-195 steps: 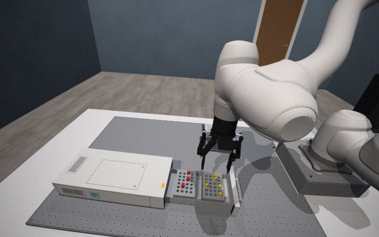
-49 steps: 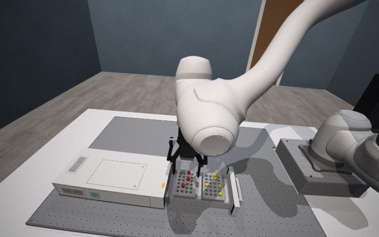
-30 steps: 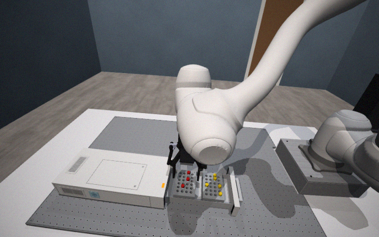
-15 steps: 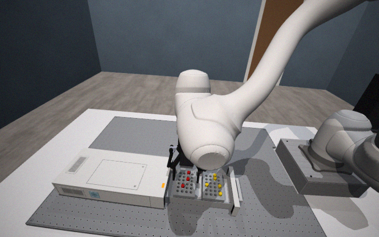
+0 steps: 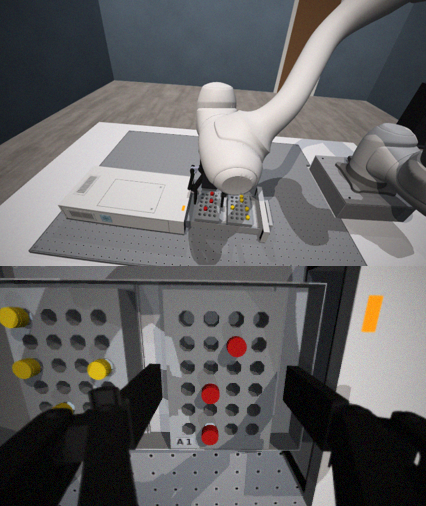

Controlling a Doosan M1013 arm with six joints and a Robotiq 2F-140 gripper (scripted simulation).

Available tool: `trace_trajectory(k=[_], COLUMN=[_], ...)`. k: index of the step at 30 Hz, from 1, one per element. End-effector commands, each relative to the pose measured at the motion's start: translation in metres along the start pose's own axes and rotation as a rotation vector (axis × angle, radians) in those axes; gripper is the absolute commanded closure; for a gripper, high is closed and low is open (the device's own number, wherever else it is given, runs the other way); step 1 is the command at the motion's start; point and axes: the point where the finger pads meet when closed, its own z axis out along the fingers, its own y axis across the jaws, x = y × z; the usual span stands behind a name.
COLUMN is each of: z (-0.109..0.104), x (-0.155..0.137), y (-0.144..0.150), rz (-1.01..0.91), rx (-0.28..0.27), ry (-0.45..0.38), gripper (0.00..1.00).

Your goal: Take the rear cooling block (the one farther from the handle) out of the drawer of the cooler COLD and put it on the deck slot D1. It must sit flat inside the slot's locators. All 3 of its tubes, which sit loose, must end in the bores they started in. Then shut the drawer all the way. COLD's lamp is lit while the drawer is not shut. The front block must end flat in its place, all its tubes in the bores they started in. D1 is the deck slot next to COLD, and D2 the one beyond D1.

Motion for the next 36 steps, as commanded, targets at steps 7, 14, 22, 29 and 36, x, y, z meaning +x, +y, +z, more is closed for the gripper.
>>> trace_trajectory(k=[7,14,22,29,36], z=[0.016,0.022,0.022,0.022,0.022], x=[0.002,0.002,0.003,0.003,0.003], y=[-0.002,-0.002,-0.001,-0.001,-0.001], rz=[-0.001,-0.001,-0.001,-0.001,-0.001], rx=[0.002,0.002,0.002,0.002,0.002], ry=[-0.001,-0.001,-0.001,-0.001,-0.001], gripper=[0.34,0.34,0.34,0.39,0.46])
